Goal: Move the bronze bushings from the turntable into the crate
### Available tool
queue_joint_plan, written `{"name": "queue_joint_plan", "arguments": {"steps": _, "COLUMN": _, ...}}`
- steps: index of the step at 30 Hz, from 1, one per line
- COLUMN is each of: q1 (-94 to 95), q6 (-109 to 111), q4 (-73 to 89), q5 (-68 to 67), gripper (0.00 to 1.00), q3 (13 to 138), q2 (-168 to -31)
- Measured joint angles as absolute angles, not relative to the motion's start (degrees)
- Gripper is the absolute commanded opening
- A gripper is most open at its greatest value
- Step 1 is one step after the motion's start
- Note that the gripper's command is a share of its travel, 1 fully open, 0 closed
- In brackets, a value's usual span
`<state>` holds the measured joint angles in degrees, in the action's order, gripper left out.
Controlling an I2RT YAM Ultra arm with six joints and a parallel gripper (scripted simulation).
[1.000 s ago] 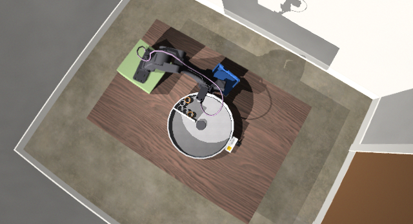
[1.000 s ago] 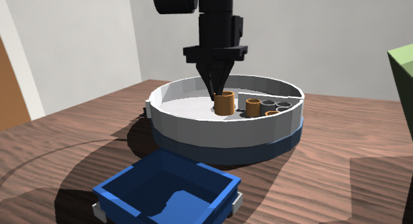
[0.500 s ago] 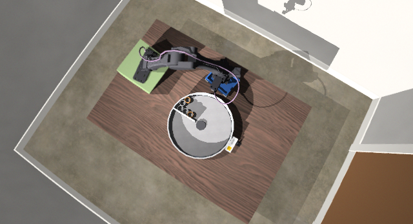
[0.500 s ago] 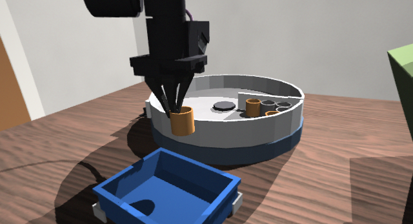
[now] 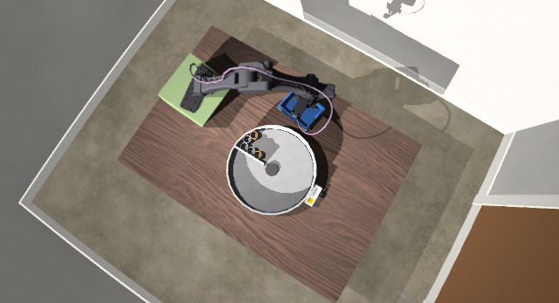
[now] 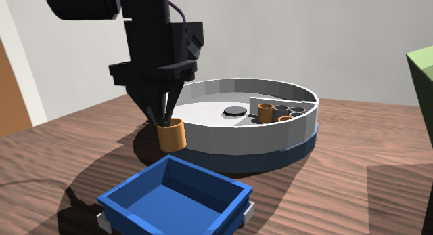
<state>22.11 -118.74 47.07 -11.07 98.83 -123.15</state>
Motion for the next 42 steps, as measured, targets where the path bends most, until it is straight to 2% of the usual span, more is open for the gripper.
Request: {"name": "queue_joint_plan", "arguments": {"steps": 42, "q1": 22.7, "q6": -119.5, "q4": 49.2, "q5": -11.4, "gripper": 0.0, "q3": 100.7, "q2": -123.5}}
